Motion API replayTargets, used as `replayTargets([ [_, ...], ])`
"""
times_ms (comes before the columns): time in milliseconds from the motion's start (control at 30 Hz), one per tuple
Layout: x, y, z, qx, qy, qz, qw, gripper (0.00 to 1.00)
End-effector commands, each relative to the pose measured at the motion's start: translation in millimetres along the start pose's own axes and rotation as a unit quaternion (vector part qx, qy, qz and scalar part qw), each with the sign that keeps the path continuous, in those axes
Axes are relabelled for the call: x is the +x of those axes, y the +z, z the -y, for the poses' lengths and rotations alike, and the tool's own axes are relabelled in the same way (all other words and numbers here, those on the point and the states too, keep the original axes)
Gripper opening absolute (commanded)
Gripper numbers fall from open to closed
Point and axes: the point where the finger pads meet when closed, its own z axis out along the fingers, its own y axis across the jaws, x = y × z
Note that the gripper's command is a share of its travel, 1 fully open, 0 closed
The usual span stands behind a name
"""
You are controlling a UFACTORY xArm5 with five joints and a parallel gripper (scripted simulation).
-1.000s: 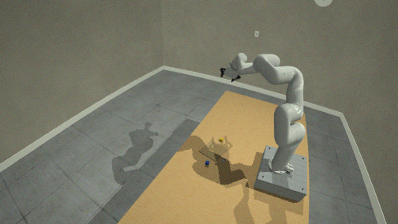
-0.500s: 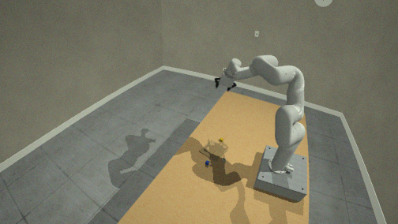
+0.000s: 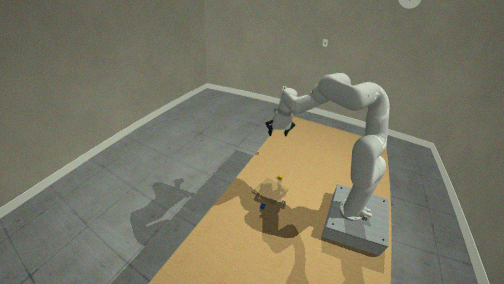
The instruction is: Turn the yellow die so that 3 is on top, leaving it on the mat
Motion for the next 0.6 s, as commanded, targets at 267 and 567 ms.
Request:
replayTargets([
  [267, -121.2, 21.2, 8.5, -0.037, -0.089, 0.092, 0.991, 1.0],
  [567, -122.6, 21.4, 8.4, -0.038, -0.09, 0.093, 0.991, 1.0],
])
